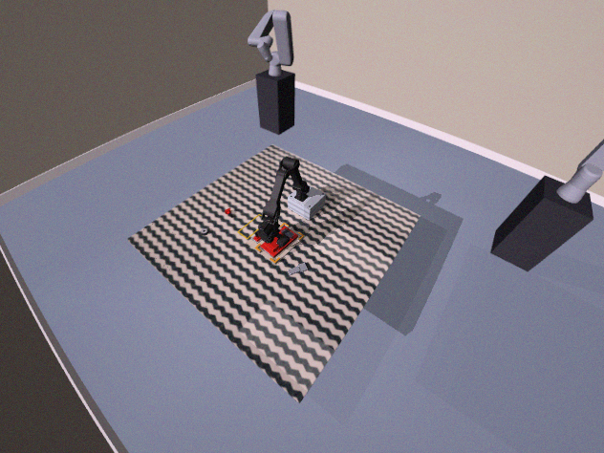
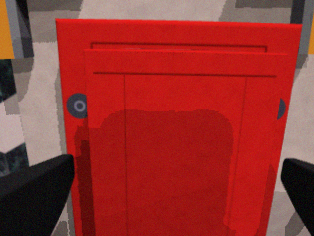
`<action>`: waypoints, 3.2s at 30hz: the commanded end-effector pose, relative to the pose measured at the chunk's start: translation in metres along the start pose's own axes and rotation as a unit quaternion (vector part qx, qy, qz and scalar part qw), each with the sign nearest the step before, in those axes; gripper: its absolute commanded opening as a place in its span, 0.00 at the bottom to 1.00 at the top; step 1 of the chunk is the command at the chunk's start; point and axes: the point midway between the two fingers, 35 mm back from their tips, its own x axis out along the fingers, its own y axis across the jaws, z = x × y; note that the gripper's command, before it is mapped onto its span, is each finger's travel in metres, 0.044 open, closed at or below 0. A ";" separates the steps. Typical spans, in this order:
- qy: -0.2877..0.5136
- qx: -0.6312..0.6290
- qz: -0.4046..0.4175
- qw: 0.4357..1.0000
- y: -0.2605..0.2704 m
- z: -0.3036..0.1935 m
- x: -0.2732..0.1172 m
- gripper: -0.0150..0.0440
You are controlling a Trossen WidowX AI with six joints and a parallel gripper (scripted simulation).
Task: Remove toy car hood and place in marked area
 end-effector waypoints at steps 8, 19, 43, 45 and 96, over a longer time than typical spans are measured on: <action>0.001 -0.003 0.001 1.000 0.000 0.000 0.006 1.00; 0.000 0.000 0.000 1.000 0.000 0.000 0.007 0.81; 0.000 0.000 0.000 1.000 0.000 0.000 -0.002 0.25; 0.000 0.000 0.000 1.000 0.000 0.000 -0.003 0.25; 0.002 0.000 -0.002 1.000 -0.060 0.007 -0.060 0.25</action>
